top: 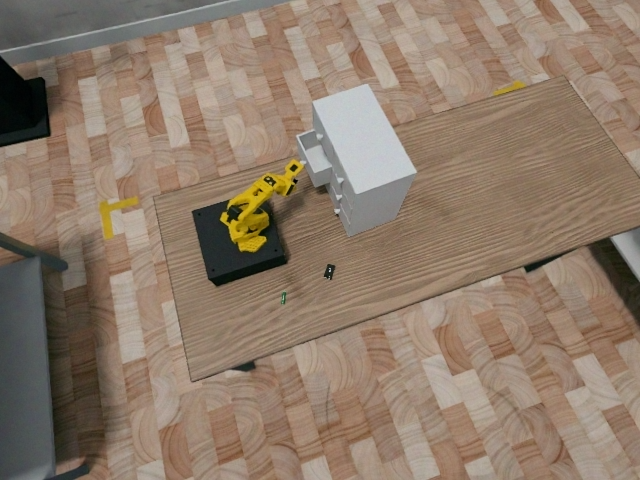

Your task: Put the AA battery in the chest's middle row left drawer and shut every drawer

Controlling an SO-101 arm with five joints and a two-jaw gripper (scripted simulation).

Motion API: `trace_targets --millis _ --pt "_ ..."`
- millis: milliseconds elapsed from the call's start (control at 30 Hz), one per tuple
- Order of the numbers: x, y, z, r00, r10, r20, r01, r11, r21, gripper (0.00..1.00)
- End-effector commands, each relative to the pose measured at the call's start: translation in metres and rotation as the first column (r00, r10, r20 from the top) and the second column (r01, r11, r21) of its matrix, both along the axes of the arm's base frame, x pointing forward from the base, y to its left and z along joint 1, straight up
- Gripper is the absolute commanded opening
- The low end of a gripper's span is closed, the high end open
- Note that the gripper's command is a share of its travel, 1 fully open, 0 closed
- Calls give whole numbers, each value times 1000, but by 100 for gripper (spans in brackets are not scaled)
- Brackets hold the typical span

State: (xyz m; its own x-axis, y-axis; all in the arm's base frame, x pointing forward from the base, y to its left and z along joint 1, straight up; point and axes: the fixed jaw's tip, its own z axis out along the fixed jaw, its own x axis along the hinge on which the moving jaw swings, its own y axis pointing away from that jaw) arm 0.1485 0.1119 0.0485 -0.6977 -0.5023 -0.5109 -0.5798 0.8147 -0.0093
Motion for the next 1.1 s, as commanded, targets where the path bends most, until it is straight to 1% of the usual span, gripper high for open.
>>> trace_targets --millis 0,67,600,800,1000,1067 --pt "-5 -1 8 999 -4 41 2 999 39 0" --pt "-5 -1 11 998 -4 56 1 999 49 0" --pt "-5 -1 11 998 -4 56 1 999 49 0" --pt "-3 0 36 984 -15 179 -10 991 137 0" --pt "-5 -1 59 954 -36 298 -32 975 221 0" --pt "-5 -1 59 954 -36 298 -32 975 221 0"
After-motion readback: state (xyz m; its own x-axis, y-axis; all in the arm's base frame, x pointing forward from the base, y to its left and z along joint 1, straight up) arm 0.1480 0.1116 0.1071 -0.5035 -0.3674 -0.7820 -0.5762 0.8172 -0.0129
